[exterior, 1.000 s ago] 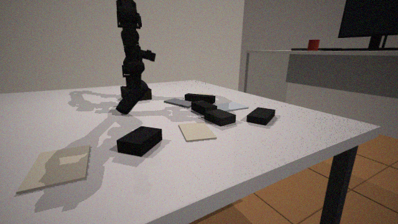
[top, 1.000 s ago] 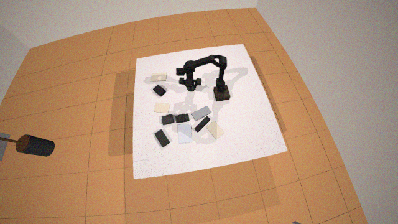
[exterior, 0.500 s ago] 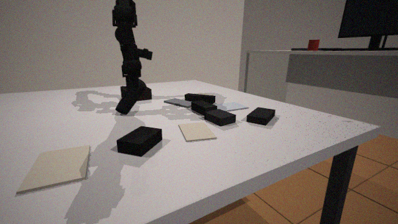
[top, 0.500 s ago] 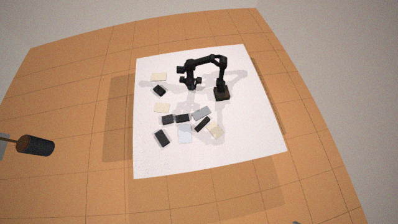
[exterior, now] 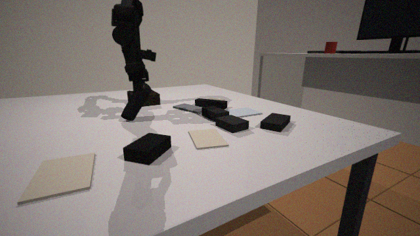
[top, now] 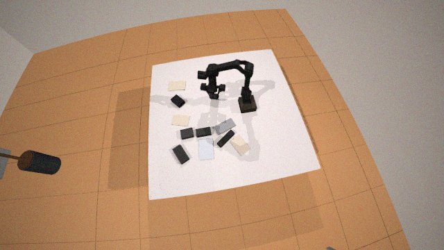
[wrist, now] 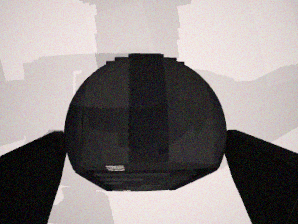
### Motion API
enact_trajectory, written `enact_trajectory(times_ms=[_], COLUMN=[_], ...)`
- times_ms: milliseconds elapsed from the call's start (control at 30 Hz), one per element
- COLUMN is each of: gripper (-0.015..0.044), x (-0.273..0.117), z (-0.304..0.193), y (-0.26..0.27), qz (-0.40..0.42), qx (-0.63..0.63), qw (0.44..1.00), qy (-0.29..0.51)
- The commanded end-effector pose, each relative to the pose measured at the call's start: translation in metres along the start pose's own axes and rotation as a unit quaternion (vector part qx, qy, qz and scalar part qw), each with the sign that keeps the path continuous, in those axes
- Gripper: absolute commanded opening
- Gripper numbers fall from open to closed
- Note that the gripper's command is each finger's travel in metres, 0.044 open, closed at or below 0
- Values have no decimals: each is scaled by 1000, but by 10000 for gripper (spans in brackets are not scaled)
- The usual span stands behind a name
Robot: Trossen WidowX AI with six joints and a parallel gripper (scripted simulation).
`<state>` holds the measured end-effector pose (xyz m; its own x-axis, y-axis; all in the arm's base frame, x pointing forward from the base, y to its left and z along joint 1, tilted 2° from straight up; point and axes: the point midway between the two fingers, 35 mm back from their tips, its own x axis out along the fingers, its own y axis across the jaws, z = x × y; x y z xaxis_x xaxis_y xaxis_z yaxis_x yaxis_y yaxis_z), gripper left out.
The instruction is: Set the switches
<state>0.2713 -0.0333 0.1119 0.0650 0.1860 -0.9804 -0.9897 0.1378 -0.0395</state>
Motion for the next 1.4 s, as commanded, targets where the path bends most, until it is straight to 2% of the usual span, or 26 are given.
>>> enact_trajectory(times_ms=[0,1367], gripper=[336,336], x=[-3,-15], z=[-5,-38], y=[-1,-1], qz=[-3,-2], qx=[1,0], qw=[1000,999], qy=[0,-40])
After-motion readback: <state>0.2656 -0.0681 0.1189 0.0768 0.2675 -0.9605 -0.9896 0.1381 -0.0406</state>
